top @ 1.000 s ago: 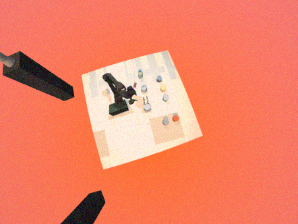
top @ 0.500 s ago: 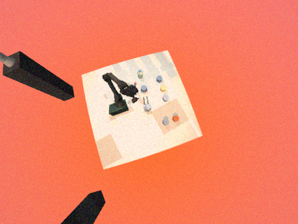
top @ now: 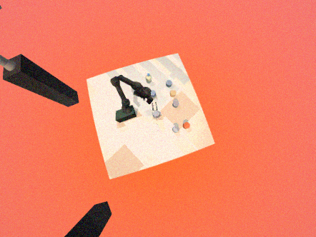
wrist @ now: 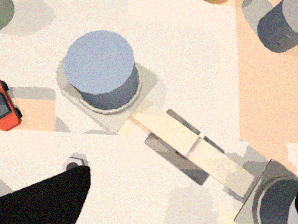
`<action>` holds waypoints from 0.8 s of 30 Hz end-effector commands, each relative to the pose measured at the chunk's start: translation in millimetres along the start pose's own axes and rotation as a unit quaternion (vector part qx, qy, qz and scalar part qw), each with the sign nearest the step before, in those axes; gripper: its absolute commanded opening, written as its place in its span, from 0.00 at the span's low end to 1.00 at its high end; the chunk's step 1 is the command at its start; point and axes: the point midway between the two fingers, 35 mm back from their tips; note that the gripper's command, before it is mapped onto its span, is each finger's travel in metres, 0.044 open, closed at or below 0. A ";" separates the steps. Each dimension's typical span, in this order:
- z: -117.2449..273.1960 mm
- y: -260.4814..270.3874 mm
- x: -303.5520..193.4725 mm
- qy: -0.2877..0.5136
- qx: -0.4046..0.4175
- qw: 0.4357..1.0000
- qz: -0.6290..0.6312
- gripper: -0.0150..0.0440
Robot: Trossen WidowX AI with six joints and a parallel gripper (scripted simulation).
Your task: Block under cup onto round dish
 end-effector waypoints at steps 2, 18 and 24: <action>-13.1 5.4 12.1 0.028 0.024 0.997 0.069 1.00; -66.1 36.9 49.1 0.097 0.119 0.941 0.300 1.00; -89.3 53.8 58.9 0.116 0.158 0.903 0.383 1.00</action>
Point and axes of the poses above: the point midway between the two fingers, 35 mm back from their tips, its own z axis back along the fingers, its own y axis across the jaws, x = y × z, and after that the axes turned 1 degree about -z, right-handed
